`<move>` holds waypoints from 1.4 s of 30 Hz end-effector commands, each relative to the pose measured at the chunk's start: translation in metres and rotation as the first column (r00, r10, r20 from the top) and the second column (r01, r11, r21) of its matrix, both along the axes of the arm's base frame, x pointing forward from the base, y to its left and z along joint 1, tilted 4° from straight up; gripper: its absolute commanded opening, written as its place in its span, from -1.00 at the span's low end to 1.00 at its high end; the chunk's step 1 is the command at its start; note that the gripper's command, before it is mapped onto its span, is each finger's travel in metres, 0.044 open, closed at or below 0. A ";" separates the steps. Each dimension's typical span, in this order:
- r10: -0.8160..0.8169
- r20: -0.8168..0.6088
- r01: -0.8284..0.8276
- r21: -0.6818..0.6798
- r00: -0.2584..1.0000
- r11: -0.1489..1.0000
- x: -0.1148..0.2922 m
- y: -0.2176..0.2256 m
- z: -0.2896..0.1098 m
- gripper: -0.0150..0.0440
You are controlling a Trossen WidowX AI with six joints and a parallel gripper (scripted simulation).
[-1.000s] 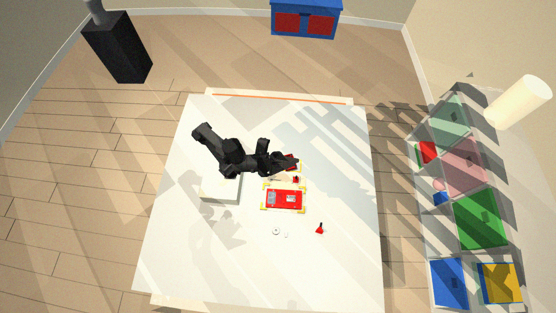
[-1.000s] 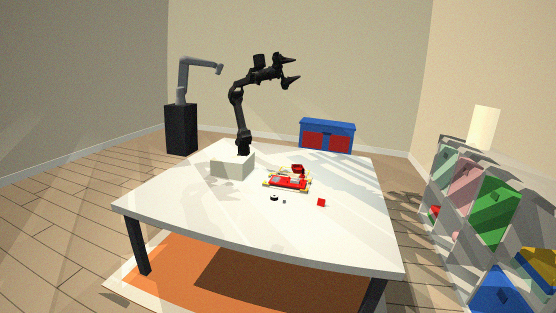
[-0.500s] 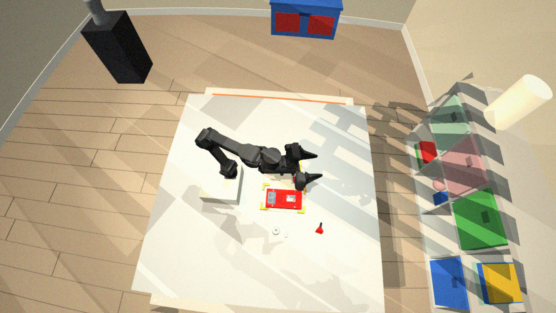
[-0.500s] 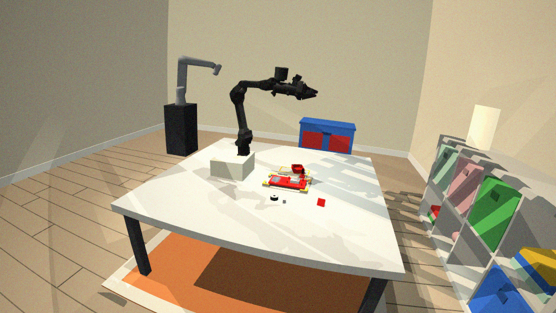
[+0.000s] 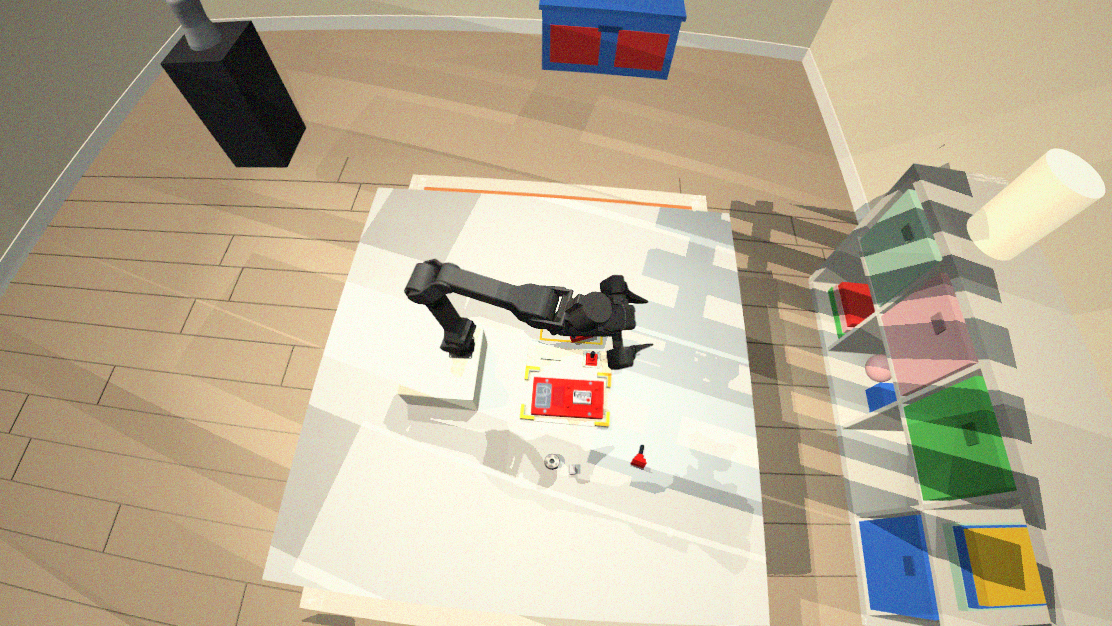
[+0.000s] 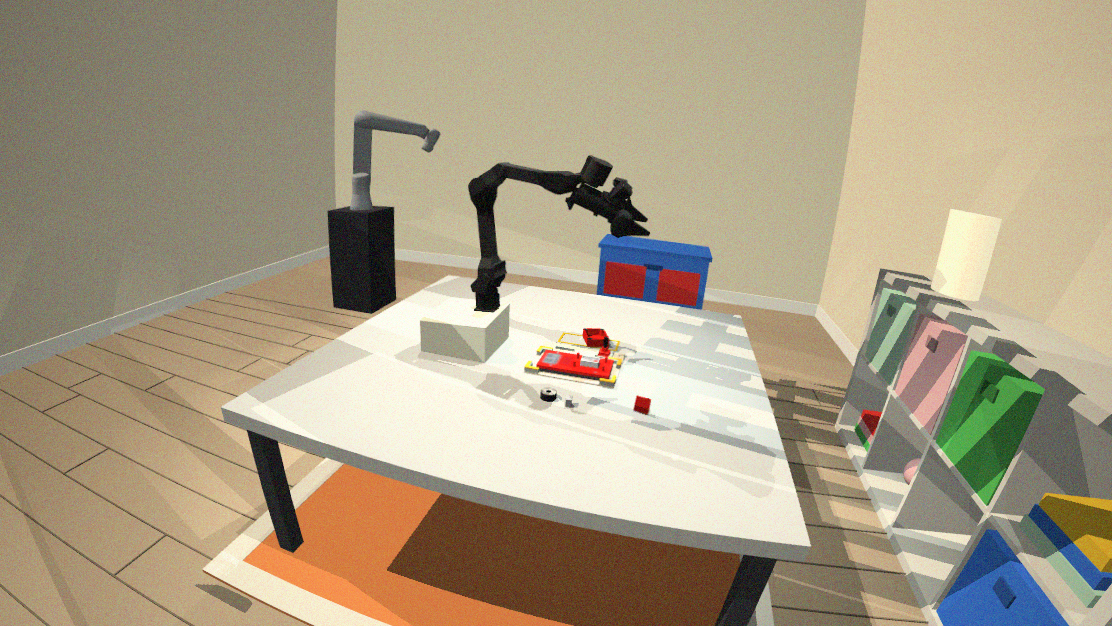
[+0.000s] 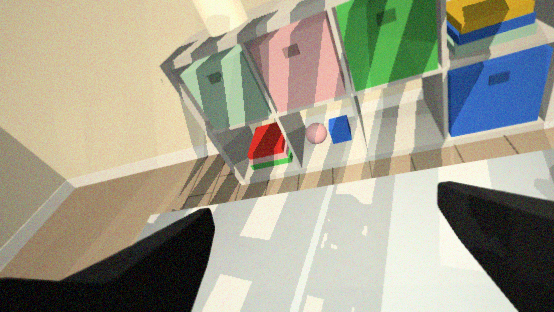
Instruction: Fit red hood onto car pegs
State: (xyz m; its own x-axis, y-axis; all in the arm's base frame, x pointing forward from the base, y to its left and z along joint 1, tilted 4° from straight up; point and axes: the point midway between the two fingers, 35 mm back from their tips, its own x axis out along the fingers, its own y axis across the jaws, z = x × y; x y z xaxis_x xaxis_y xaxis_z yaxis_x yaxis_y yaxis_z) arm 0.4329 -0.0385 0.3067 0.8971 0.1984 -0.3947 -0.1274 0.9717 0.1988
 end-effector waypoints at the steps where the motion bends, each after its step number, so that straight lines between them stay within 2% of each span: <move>1: -0.029 -0.144 0.047 0.120 0.989 0.992 0.007 0.020 -0.036 1.00; 7: -0.071 -0.388 0.188 0.273 0.919 0.943 0.008 0.057 -0.091 1.00; 12: -0.108 -0.579 0.345 0.317 0.808 0.884 0.001 0.088 -0.136 1.00; 17: -0.156 -0.741 0.512 0.280 0.653 0.812 -0.014 0.118 -0.180 1.00; 22: -0.224 -0.857 0.665 0.170 0.464 0.727 -0.037 0.145 -0.221 1.00; 27: -0.317 -0.913 0.784 0.004 0.256 0.621 -0.067 0.167 -0.260 1.00; 33: -0.447 -0.894 0.862 -0.204 0.029 0.464 -0.105 0.182 -0.298 1.00; 42: -0.462 -0.887 0.867 -0.225 0.007 0.446 -0.108 0.182 -0.301 1.00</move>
